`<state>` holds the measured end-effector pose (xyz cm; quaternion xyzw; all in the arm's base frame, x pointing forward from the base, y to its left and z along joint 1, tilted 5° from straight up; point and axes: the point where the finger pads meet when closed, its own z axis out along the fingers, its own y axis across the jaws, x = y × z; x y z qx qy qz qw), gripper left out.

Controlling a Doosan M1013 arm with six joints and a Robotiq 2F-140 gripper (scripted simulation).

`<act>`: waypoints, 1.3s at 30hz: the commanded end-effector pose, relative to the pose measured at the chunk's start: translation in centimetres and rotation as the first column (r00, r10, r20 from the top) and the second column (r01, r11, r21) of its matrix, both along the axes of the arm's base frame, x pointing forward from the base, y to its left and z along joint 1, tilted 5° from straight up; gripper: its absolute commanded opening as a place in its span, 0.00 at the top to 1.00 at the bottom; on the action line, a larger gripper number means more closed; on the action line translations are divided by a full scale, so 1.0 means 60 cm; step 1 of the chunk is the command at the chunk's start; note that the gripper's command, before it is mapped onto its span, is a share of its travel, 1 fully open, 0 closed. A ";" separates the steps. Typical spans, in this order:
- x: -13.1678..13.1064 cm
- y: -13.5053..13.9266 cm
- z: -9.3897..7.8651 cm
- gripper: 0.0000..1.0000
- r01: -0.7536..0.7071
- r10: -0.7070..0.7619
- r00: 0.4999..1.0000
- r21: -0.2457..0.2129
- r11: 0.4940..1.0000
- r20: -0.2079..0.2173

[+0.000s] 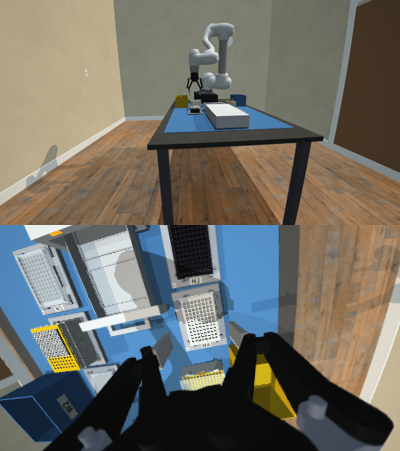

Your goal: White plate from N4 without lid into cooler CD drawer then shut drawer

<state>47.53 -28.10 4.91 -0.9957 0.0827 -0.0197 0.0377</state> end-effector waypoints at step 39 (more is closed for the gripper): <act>0.001 -0.003 -0.023 0.34 -0.005 0.005 1.000 0.001 1.000 -0.003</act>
